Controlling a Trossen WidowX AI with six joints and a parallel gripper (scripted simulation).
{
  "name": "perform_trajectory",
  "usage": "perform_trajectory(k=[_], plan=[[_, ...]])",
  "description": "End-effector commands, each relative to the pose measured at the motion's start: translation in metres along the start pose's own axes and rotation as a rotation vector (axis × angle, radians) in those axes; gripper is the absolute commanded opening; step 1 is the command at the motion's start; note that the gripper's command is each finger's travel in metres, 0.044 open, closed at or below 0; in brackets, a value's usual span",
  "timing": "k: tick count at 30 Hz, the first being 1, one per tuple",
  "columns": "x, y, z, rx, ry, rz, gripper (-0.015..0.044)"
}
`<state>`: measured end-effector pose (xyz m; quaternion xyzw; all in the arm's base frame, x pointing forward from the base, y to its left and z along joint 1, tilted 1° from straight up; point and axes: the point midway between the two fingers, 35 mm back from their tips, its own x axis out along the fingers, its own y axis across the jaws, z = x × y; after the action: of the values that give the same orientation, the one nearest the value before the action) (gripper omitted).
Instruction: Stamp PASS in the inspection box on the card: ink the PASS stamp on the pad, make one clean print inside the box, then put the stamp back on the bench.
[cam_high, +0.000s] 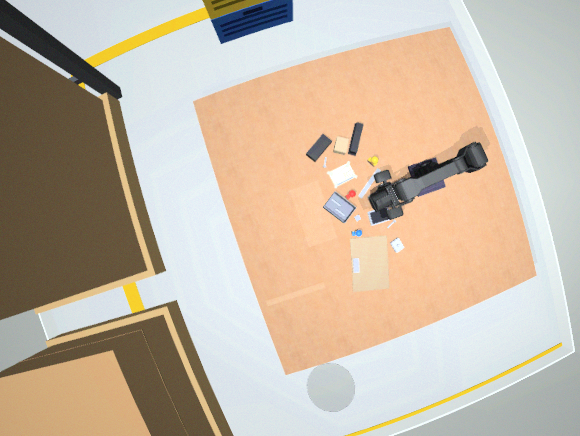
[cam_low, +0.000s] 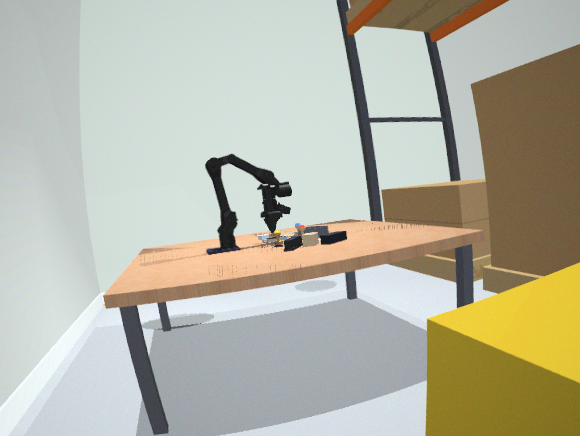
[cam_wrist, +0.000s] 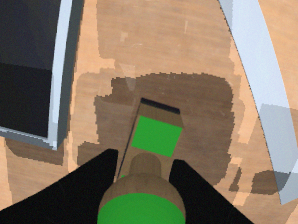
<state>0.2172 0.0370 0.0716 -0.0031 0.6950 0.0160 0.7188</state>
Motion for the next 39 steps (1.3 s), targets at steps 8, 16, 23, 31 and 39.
perform_trajectory(k=[8, 16, 23, 31, 39], plan=[[-0.007, 0.001, 0.001, -0.004, -0.004, 0.006, 0.0000], [-0.011, 0.001, 0.001, -0.004, -0.004, 0.007, 0.0000], [-0.014, 0.001, 0.001, -0.004, -0.004, 0.007, 0.0000], [-0.018, 0.001, 0.001, -0.004, -0.004, 0.008, 0.0000], [-0.022, 0.001, 0.001, -0.004, -0.004, 0.009, 0.0000]])
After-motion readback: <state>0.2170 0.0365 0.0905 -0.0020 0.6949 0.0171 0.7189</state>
